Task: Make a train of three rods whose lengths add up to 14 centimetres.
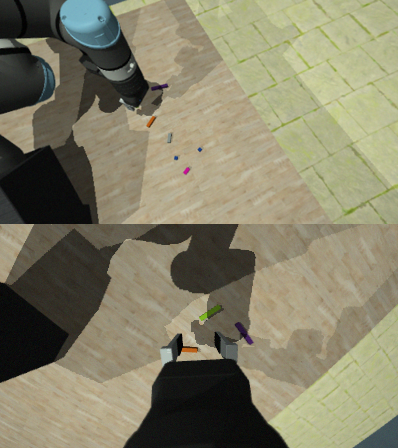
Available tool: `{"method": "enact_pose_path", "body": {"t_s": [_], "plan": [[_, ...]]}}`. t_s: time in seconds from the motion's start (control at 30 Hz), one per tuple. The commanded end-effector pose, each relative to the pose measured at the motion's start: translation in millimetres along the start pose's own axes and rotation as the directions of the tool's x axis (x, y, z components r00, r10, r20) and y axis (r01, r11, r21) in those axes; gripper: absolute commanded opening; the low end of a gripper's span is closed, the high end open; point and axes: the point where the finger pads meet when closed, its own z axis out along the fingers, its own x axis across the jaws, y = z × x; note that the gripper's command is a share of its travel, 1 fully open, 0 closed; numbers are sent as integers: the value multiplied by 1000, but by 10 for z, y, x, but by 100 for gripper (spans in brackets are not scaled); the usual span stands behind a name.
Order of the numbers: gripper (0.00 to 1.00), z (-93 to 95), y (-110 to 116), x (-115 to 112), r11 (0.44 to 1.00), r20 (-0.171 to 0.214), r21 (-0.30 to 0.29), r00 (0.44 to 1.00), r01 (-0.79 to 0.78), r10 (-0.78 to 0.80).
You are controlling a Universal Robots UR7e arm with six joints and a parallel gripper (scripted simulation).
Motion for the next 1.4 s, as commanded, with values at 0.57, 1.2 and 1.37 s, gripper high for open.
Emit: {"method": "enact_pose_path", "body": {"t_s": [0.57,1.2,1.37], "plan": [[100,59,-224,168,850,-1,0,850,-527,527],[100,110,-337,248,592,-1,1,592,-806,806],[100,118,-351,257,545,-1,1,545,-838,838]]}}
